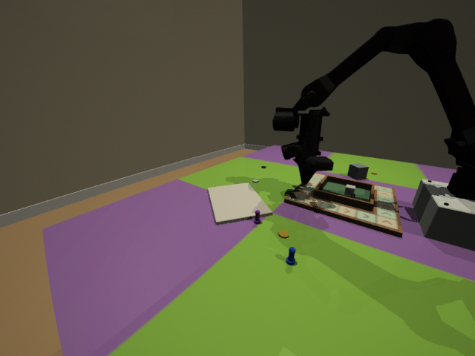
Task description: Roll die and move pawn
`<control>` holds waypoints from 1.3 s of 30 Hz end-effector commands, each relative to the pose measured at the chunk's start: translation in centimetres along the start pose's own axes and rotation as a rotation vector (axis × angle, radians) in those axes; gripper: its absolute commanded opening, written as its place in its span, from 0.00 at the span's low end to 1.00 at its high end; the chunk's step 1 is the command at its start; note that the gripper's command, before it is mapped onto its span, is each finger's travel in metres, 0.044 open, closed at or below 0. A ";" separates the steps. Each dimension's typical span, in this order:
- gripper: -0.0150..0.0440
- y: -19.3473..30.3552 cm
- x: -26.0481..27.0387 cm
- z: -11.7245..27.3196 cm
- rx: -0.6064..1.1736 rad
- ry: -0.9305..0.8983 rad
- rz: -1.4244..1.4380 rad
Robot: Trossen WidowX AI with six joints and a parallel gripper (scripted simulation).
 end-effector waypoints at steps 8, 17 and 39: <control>0.25 0.0 0.0 -1.4 0.006 0.001 -0.005; 0.34 0.0 0.0 -1.9 0.000 0.000 0.000; 1.00 3.4 1.6 6.1 0.010 0.000 -0.137</control>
Point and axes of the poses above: the point midway between the two fingers, 35 mm back from their tips, its own z axis back along the fingers, its own x axis across the jaws, y = z × x, the point moved 9 cm from there along z, back along the fingers, and after that the axes turned 8 degrees about z, right-handed, at the moved point
